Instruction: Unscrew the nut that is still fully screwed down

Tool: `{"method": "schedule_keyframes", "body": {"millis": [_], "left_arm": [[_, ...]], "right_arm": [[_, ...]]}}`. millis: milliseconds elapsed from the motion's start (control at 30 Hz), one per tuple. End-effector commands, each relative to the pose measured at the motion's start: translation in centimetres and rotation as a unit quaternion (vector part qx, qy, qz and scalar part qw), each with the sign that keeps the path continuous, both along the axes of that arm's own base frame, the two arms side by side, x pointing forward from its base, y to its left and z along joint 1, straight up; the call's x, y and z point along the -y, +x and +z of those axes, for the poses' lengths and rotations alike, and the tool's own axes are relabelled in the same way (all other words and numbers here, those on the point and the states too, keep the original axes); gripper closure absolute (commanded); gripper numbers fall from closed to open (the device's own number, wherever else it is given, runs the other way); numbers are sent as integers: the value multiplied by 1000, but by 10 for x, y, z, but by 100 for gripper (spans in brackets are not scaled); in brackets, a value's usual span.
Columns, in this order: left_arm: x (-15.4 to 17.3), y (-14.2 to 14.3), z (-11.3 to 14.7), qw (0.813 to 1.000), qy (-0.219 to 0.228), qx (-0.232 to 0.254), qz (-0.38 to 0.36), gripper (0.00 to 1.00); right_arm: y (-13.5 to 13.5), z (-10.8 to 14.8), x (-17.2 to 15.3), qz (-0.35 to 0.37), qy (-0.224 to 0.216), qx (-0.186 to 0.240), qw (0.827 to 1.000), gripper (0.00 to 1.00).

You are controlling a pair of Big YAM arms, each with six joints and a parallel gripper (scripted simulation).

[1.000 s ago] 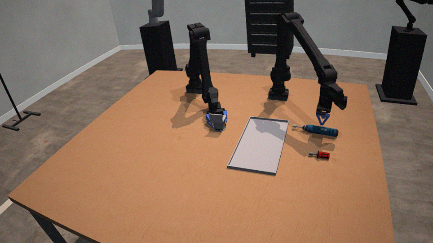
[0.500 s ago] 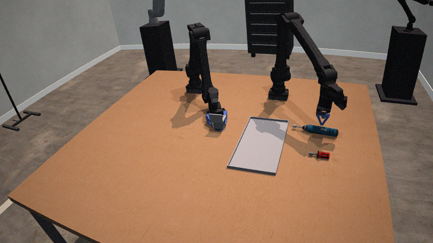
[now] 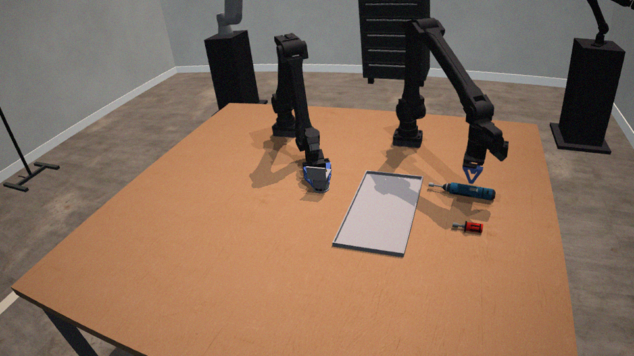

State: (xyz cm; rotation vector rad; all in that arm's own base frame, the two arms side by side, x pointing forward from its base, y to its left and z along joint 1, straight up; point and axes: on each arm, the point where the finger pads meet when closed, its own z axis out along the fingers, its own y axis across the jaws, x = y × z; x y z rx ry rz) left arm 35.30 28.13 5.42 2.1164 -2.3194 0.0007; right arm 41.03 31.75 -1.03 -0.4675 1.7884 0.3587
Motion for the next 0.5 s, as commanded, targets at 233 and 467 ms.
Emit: {"method": "schedule_keyframes", "body": {"millis": [233, 467], "left_arm": [[-23, 17, 12, 1000, 17, 20, 1, 35], [-23, 17, 12, 1000, 17, 20, 1, 35]], "right_arm": [[-3, -16, 3, 2, -20, -12, 1000, 39], [-3, -16, 3, 2, -20, -12, 1000, 39]]}}
